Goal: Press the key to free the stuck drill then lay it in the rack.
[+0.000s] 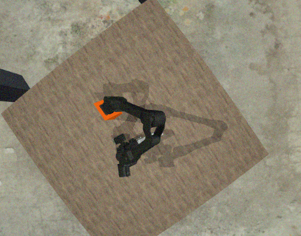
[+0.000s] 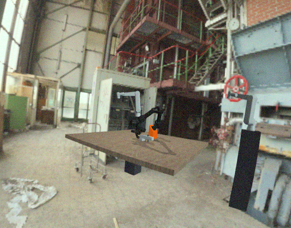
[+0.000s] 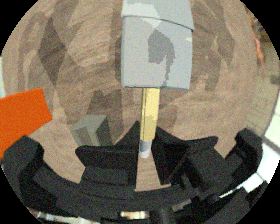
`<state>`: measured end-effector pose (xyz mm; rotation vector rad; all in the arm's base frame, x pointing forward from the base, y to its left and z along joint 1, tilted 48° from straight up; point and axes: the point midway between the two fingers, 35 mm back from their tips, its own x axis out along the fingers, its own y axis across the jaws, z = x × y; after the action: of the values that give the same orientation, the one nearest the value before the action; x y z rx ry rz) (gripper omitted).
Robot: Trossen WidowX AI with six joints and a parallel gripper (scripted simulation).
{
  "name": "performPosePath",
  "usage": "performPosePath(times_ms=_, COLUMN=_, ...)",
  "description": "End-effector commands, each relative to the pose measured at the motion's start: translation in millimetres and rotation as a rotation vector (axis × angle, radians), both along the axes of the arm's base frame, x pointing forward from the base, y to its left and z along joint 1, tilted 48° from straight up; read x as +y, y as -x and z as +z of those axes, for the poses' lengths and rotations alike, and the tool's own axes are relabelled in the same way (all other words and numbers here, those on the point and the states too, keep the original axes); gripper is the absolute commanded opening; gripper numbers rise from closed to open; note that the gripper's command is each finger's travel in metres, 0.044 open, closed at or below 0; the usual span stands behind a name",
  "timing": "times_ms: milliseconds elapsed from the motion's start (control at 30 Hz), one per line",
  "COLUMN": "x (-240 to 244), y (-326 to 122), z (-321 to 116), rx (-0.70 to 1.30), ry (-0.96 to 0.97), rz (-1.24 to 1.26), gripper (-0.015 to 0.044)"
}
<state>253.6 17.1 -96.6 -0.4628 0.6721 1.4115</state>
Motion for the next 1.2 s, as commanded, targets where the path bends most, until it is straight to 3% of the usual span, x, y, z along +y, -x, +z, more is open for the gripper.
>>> performPosePath(times_ms=0, x=-2, y=0, z=1, rx=-0.004, ry=-0.001, rz=0.001, gripper=0.0)
performPosePath(times_ms=1167, x=-33, y=5, z=-34, rx=-0.005, ry=0.001, rz=0.001, gripper=0.0)
